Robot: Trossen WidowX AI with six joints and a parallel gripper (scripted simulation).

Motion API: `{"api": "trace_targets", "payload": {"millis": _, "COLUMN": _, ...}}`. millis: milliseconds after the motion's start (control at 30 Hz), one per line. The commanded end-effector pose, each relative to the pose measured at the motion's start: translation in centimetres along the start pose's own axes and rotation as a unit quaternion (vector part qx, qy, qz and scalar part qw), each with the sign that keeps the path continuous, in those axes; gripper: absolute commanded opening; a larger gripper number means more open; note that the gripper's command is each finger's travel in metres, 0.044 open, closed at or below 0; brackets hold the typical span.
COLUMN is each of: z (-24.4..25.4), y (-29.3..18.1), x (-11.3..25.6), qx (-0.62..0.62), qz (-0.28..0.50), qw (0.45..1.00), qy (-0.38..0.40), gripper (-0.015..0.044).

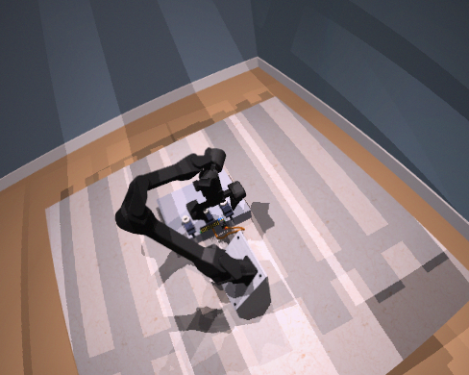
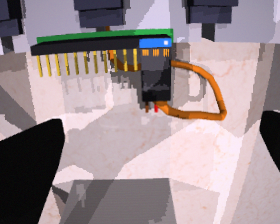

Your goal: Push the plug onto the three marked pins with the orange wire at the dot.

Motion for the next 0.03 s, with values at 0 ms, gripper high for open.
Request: {"api": "trace_targets", "payload": {"millis": 0, "z": -0.02, "y": 0.0, "x": 0.06, "qx": 0.002, "qz": 0.0, "qw": 1.0, "qy": -0.001, "gripper": 0.044}}
Point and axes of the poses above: the point midway between the two fingers, 35 mm back from their tips, its own x axis back along the fingers, its own z axis across the jaws, y = z × x, the point moved 3 cm from there along x, back along the fingers, and after that the axes turned 11 degrees about -x, right-handed, at the moved point
